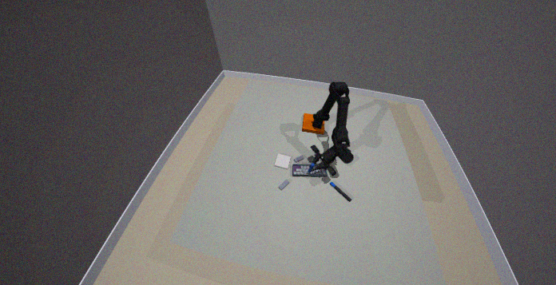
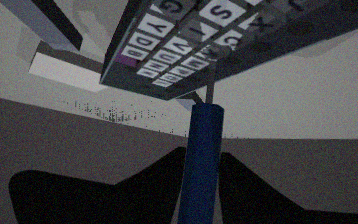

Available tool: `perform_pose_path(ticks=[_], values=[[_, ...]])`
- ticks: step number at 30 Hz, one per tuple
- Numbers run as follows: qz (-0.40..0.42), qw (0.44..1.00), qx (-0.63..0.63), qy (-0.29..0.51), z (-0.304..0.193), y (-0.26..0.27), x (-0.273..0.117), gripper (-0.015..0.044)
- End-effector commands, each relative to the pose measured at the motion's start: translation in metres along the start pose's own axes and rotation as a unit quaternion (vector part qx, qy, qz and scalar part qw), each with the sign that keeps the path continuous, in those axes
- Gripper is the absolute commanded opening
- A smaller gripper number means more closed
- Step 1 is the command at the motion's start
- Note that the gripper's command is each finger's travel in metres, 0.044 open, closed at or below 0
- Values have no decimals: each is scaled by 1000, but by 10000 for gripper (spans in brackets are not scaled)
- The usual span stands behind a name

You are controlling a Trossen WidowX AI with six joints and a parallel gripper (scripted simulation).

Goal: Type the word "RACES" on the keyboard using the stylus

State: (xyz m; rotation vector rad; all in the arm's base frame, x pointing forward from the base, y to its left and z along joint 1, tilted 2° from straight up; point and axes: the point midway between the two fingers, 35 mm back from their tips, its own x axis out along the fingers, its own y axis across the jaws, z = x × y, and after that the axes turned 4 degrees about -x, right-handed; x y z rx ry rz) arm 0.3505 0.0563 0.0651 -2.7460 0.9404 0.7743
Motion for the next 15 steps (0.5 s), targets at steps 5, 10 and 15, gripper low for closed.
perform_pose_path(ticks=[5,10,15], values=[[1,1000,-1,-1,4,0,2,81],[1,1000,-1,-1,6,0,3,81],[1,1000,-1,-1,7,0,4,81]])
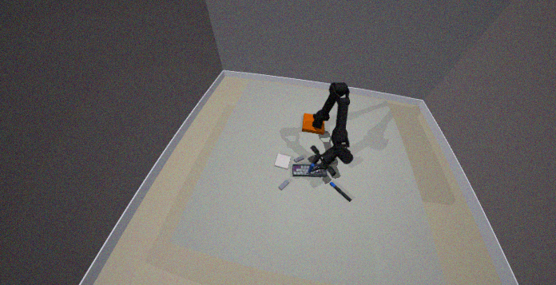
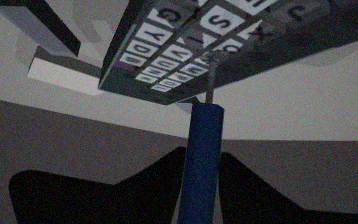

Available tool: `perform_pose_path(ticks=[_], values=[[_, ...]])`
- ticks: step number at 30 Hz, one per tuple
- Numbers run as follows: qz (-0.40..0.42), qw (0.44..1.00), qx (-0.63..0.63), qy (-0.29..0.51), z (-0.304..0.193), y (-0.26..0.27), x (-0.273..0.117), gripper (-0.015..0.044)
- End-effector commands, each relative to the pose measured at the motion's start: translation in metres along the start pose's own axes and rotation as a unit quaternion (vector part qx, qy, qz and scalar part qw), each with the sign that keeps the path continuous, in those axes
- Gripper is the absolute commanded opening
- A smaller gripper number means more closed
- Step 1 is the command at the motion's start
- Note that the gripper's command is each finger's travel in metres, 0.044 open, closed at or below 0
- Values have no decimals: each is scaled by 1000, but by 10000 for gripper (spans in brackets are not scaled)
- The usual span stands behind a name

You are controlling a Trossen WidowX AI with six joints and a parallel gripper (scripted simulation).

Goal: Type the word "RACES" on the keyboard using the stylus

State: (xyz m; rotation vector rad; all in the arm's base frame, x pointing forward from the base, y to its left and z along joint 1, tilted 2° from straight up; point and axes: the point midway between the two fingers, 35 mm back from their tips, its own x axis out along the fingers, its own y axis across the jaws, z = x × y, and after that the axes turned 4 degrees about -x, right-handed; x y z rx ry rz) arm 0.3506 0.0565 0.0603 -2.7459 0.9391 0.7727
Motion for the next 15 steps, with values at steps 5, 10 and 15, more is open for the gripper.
perform_pose_path(ticks=[5,10,15], values=[[1,1000,-1,-1,4,0,2,81],[1,1000,-1,-1,4,0,2,81],[1,1000,-1,-1,2,0,1,81]])
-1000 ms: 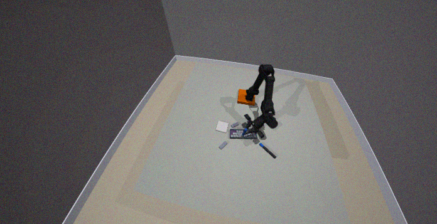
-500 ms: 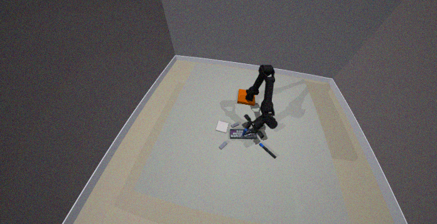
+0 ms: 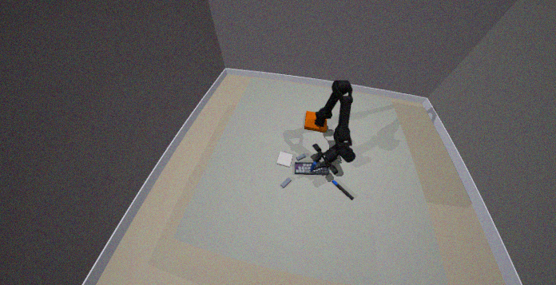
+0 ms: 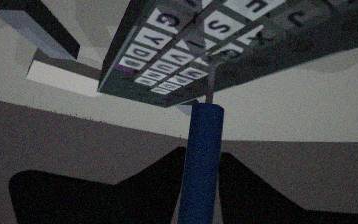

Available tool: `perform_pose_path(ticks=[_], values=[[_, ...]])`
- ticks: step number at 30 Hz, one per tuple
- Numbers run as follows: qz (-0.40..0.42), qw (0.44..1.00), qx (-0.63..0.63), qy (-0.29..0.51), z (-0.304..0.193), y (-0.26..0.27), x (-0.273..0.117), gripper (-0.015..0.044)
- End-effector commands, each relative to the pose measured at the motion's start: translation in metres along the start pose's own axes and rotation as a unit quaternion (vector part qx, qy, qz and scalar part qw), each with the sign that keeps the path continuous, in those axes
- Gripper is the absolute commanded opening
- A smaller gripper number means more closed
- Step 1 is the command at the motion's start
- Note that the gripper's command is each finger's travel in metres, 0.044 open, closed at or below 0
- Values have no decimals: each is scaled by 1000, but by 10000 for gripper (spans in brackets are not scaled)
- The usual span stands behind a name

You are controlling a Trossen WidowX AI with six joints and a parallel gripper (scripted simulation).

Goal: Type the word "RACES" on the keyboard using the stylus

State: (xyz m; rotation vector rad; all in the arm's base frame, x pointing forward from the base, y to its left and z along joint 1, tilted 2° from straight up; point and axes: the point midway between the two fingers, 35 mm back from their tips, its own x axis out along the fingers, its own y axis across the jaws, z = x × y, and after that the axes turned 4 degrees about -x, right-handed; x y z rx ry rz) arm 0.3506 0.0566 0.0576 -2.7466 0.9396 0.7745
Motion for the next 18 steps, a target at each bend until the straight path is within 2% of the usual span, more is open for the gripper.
perform_pose_path(ticks=[1,12,18], values=[[1,1000,-1,-1,0,0,0,81],[1,1000,0,-1,-33,2,-19,81],[1,1000,0,-1,-33,2,-19,81]])
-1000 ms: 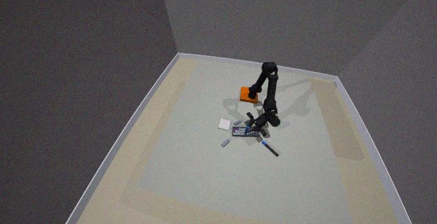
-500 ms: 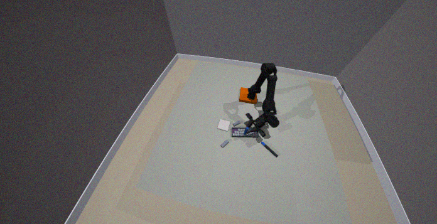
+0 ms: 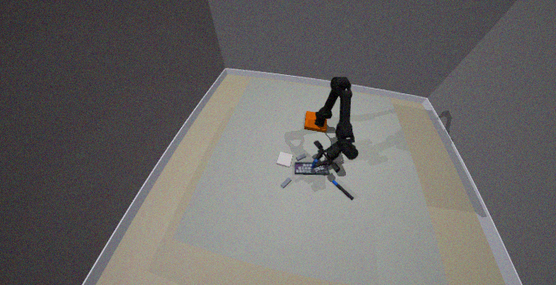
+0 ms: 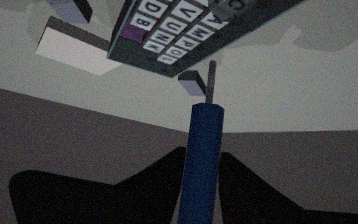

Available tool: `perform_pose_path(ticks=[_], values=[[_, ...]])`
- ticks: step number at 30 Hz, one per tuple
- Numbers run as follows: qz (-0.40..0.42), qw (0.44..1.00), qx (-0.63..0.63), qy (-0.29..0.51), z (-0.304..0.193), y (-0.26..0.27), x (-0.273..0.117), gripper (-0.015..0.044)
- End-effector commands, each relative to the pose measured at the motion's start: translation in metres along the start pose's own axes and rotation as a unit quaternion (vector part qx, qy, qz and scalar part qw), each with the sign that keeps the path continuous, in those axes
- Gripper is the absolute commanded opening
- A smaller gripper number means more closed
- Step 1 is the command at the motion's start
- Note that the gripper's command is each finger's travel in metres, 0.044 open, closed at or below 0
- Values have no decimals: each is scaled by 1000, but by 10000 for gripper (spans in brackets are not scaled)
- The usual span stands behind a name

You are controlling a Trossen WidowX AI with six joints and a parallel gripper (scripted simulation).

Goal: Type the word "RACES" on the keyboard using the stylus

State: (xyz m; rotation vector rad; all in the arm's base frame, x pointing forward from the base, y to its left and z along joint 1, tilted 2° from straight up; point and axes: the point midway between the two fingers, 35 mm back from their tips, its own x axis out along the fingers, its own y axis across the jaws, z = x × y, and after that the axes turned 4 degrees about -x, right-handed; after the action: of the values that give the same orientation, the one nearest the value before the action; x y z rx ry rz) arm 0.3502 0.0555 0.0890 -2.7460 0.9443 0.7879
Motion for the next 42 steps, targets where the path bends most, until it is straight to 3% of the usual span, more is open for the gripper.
perform_pose_path(ticks=[1,8,11,14,20,36,39,42], values=[[-1,1000,2,3,-6,0,-3,81],[0,1000,0,0,-2,0,-1,85],[0,1000,0,0,-2,0,-1,65],[0,1000,0,0,-2,-2,-5,0],[-2,1000,3,4,0,-9,-19,0],[-2,1000,3,2,18,-10,-9,0],[-2,1000,3,2,20,-10,-6,79],[-2,1000,3,2,20,-10,-6,81]])
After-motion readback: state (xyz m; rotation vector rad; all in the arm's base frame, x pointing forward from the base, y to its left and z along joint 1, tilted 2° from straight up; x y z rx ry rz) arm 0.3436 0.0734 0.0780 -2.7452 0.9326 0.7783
